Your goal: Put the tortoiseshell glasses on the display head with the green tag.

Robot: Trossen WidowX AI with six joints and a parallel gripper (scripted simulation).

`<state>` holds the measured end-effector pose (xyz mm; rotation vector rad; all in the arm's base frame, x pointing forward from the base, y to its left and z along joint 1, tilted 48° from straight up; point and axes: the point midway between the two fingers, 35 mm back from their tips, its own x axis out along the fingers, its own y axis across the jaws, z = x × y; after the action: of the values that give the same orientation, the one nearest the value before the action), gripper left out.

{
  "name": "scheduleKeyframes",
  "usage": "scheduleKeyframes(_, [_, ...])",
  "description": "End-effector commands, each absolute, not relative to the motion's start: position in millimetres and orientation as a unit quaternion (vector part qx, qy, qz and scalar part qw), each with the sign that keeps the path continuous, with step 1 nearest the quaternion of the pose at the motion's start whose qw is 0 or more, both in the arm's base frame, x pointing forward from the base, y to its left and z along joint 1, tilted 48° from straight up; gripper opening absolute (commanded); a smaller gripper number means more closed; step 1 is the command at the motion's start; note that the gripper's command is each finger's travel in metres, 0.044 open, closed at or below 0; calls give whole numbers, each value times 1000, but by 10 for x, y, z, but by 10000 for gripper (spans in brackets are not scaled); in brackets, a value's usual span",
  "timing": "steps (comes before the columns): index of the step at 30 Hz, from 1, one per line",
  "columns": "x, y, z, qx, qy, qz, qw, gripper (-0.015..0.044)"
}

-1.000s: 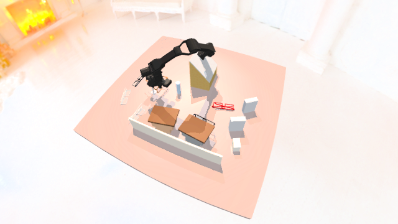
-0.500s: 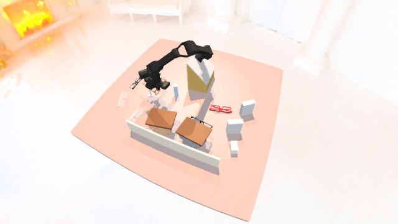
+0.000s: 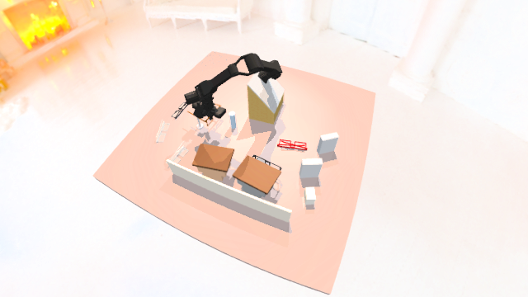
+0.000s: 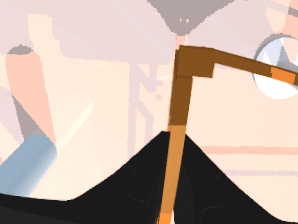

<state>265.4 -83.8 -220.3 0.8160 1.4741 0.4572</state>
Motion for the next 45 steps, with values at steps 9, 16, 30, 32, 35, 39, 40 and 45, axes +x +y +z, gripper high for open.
scheduleKeyframes(9, [2565, -794, -2193, 360, 650, 202, 638, 0])
scheduleKeyframes(16, [2543, -788, -2189, 360, 650, 202, 638, 0])
scheduleKeyframes(30, [2564, -793, -2192, 360, 650, 202, 638, 0])
scheduleKeyframes(32, [2564, -793, -2192, 360, 650, 202, 638, 0])
scheduleKeyframes(35, [2561, -792, -2191, 360, 650, 202, 638, 0])
scheduleKeyframes(39, [2570, -794, -2192, 360, 650, 202, 638, 0])
scheduleKeyframes(40, [2575, -795, -2193, 360, 650, 202, 638, 0])
scheduleKeyframes(45, [2603, -801, -2196, 360, 650, 202, 638, 0])
